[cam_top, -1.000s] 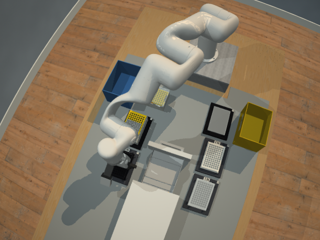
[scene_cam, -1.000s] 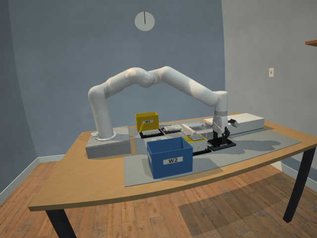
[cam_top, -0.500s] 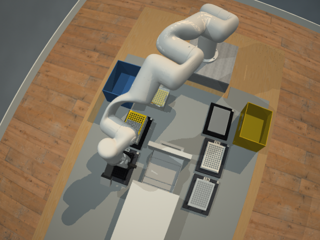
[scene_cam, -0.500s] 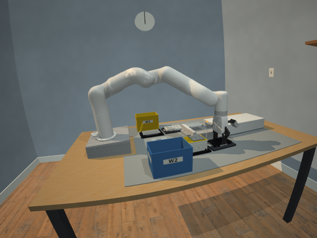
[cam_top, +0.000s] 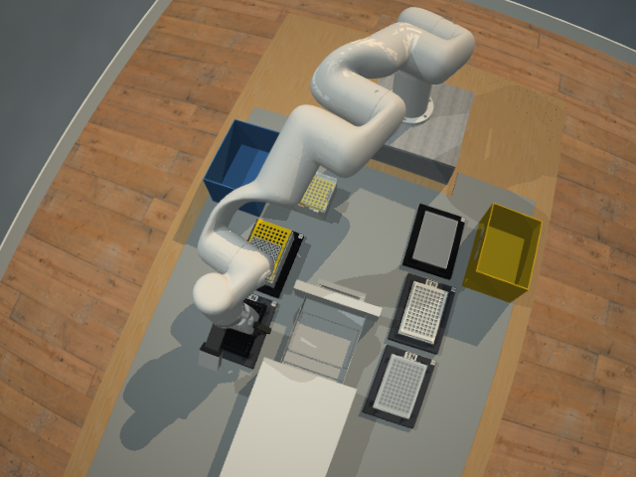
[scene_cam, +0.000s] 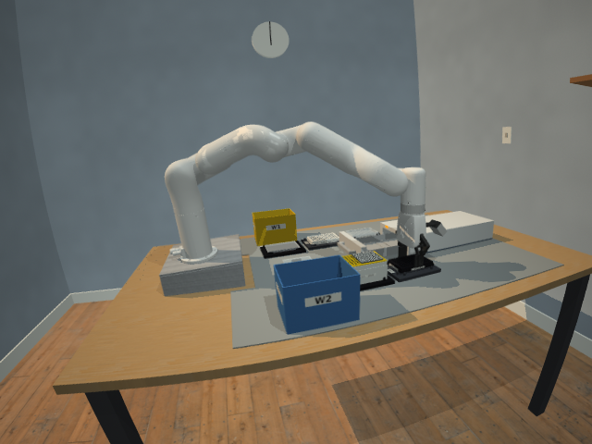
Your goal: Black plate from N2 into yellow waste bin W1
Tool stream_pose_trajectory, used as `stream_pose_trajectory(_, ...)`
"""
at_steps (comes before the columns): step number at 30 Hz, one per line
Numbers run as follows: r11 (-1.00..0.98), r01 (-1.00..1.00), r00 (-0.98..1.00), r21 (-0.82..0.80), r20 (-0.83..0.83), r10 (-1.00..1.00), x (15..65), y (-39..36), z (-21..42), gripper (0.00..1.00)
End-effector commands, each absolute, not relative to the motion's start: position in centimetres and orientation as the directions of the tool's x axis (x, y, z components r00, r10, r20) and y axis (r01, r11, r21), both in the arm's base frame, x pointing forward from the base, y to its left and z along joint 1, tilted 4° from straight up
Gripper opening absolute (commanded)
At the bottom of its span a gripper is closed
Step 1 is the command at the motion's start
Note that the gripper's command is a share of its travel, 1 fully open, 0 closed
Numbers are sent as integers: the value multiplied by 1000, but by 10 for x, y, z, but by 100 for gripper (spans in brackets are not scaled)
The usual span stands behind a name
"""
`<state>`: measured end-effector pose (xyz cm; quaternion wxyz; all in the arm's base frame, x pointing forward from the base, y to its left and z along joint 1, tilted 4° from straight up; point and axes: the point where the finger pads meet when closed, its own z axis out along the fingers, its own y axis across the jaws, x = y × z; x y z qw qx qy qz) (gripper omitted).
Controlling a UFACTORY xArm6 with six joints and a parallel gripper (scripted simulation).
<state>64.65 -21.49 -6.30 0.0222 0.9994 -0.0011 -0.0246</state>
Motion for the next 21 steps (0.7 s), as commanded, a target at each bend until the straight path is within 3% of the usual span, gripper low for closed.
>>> stream_pose_trajectory(1,-999,-1,999,46,-44,-3,649,-215,-58,0)
stream_pose_trajectory(21,-999,-1,999,46,-44,-3,649,-215,-47,0)
